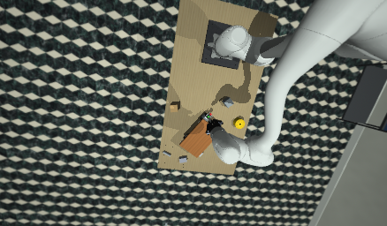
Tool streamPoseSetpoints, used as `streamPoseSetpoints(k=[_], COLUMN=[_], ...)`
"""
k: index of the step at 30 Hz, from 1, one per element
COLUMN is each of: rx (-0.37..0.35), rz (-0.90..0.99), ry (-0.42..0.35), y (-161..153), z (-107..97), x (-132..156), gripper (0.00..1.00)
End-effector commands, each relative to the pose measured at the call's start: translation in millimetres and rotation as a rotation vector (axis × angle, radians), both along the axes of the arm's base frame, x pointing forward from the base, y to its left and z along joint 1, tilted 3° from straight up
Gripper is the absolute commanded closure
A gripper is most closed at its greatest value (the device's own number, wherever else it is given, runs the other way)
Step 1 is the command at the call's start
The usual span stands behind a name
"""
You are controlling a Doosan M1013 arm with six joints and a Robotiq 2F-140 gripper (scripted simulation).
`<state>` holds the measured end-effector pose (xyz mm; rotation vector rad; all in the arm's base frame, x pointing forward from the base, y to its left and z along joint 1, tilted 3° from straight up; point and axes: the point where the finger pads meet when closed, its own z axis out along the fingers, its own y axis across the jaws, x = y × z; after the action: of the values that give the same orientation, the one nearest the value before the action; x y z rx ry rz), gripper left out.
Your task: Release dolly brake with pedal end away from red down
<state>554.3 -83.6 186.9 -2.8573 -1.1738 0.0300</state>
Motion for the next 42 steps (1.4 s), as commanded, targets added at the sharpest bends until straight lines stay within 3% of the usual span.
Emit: streamPoseSetpoints(k=[1,10,18,33,35,36,42], rx=[-0.008,-0.010,-0.014,-0.031,-0.031,-0.035,-0.030], rz=[0.022,0.023,-0.101,-0.951,-0.951,-1.115,-1.421], ry=[-0.002,-0.004,0.001,0.032,0.032,0.039,0.056], y=[13,18,18,19,19,19,19], z=[1,1,0,-15,-15,-16,-24], x=[13,16,16,16,16,16,15], gripper=[1.00,1.00,1.00,1.00,1.00,1.00,1.00])
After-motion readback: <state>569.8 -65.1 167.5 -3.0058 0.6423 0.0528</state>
